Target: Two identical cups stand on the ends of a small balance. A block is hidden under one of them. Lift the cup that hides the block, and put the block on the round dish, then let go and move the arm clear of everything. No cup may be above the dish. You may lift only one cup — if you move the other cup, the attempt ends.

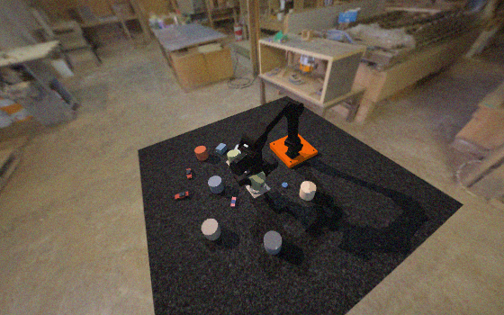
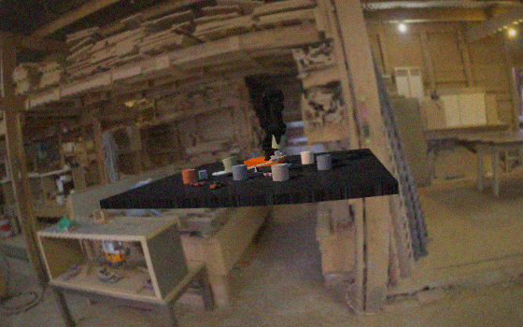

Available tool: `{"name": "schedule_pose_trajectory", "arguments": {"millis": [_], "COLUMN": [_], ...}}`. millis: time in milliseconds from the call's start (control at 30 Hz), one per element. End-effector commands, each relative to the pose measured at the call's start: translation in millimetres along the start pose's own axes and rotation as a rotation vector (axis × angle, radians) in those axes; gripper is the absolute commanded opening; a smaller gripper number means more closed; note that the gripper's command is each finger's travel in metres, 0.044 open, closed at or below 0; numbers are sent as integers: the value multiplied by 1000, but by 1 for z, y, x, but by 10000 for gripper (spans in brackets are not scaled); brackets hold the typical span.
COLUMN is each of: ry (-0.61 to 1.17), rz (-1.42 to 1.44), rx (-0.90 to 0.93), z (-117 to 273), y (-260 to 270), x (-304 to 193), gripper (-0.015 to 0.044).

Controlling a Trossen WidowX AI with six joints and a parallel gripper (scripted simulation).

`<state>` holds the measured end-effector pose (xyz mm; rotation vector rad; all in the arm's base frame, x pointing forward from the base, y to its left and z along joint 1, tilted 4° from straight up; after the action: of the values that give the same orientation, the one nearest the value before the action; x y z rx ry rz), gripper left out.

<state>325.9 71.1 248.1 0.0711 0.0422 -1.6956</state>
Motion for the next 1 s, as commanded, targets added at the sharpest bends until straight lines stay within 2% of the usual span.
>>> {"name": "schedule_pose_trajectory", "arguments": {"millis": [0,767,967], "ry": [7,6,0], "rz": [5,5,0], "rx": [11,10,0], "z": [10,39,33], "y": [0,-6,-5], "x": [0,2,2], "gripper": [0,0,0]}}
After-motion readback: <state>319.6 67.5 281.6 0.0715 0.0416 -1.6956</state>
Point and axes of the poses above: the point midway between the two fingers, 35 mm back from their tips, its own z axis back along the fingers, its own y axis across the jaws, x = y × z, the point moved 9 cm from there along z, back along the fingers
